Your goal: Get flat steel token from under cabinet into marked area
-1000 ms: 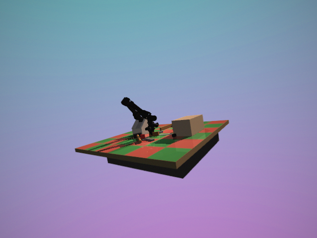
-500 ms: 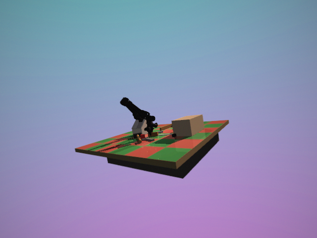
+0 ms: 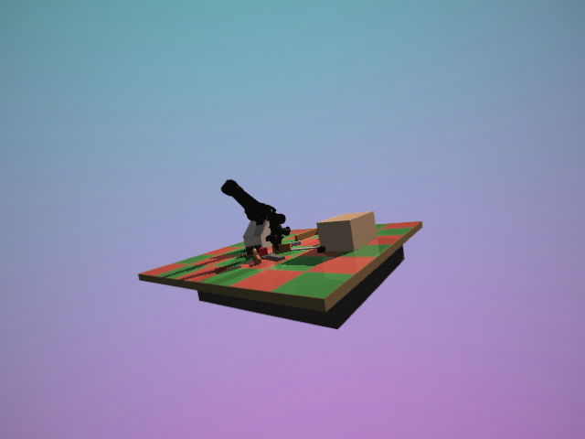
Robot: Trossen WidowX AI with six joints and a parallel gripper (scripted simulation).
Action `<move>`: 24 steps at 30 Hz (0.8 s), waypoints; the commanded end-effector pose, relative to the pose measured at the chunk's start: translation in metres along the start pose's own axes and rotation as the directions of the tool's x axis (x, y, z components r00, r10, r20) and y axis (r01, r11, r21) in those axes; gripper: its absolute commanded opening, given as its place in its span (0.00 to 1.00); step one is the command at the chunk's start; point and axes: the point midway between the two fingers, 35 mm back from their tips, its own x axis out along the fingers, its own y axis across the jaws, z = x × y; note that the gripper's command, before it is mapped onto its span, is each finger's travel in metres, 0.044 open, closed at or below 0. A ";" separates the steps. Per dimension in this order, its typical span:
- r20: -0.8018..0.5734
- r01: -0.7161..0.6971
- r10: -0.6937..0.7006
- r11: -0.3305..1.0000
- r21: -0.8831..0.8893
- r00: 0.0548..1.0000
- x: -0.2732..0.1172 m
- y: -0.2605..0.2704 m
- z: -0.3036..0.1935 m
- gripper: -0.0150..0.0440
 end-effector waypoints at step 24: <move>0.007 0.006 -0.006 1.000 0.000 1.000 0.004 0.001 -0.002 0.71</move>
